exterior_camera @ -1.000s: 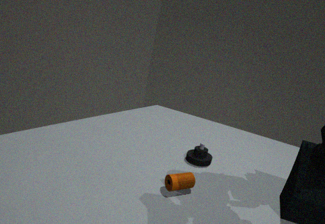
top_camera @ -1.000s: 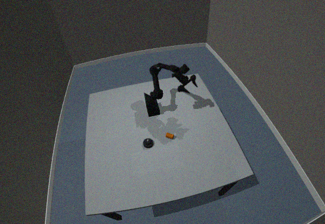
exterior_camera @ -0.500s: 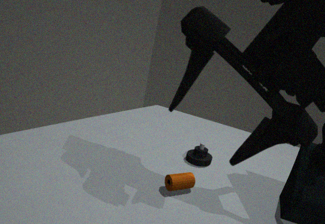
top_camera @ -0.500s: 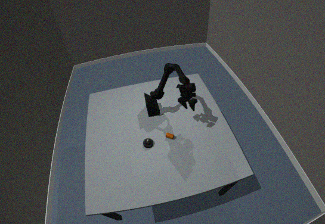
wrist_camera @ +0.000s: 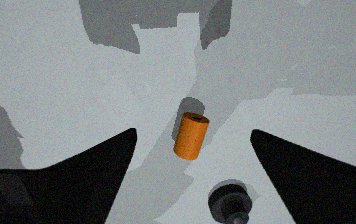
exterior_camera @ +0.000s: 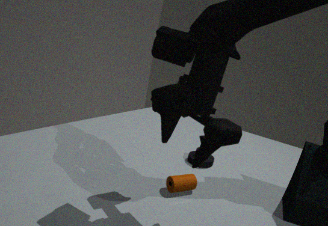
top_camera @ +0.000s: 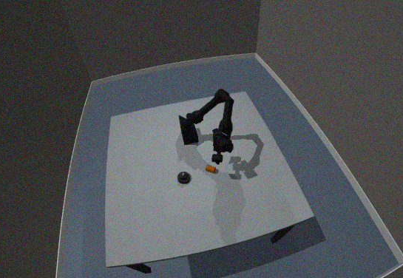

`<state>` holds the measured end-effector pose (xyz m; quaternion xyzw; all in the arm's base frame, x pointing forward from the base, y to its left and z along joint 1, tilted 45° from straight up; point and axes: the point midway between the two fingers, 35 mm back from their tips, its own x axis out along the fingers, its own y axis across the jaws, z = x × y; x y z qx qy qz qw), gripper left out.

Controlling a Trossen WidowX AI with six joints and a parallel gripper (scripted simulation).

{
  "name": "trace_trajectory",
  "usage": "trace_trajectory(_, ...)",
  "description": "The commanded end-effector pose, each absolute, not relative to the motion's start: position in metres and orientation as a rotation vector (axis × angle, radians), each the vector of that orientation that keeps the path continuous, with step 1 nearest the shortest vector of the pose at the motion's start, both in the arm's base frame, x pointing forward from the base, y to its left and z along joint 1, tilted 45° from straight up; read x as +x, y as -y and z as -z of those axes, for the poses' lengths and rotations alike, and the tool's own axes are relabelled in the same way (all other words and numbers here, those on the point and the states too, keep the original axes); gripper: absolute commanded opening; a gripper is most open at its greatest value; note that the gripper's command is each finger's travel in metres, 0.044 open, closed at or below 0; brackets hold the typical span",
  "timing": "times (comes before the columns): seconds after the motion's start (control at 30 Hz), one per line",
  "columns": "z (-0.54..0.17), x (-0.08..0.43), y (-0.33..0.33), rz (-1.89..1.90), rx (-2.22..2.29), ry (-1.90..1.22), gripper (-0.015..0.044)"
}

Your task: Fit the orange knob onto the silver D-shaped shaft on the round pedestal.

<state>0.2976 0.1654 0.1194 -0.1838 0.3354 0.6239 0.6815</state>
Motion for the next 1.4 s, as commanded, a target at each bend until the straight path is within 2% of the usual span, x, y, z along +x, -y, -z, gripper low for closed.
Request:
trace_trajectory(0.0,-0.077,0.305,-0.158,-1.385,-0.288,-0.939,0.0440)
trace_trajectory(0.33,-0.041,0.301,-0.169,-1.378,-0.234,-1.014,0.0440)
trace_trajectory(1.37,-0.009,0.294,-0.199,-1.379,-0.233,-1.013,0.0440)
